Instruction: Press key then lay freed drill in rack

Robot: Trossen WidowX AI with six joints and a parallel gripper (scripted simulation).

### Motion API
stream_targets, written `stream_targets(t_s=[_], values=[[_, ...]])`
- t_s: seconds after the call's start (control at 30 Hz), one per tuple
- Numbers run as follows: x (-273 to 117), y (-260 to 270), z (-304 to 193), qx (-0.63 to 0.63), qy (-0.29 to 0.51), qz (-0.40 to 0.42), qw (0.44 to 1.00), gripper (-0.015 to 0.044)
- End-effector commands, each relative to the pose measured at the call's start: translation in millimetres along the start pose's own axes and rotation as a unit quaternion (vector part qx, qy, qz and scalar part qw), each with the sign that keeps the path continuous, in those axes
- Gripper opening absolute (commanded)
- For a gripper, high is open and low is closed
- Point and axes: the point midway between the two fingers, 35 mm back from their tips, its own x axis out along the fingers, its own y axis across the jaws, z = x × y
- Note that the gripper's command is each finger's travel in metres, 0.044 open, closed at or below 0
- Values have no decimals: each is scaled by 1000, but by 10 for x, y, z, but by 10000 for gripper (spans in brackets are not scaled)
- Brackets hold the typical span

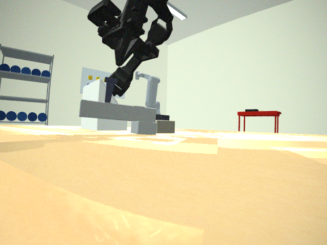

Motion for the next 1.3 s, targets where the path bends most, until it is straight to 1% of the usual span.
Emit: stream_targets(t_s=[0.0,0.07,1.27], values=[[-2,-114,423,184,-29,-89,978,0],[-11,-142,492,219,-35,-106,969,0],[190,-168,489,219,-35,-106,969,0]])
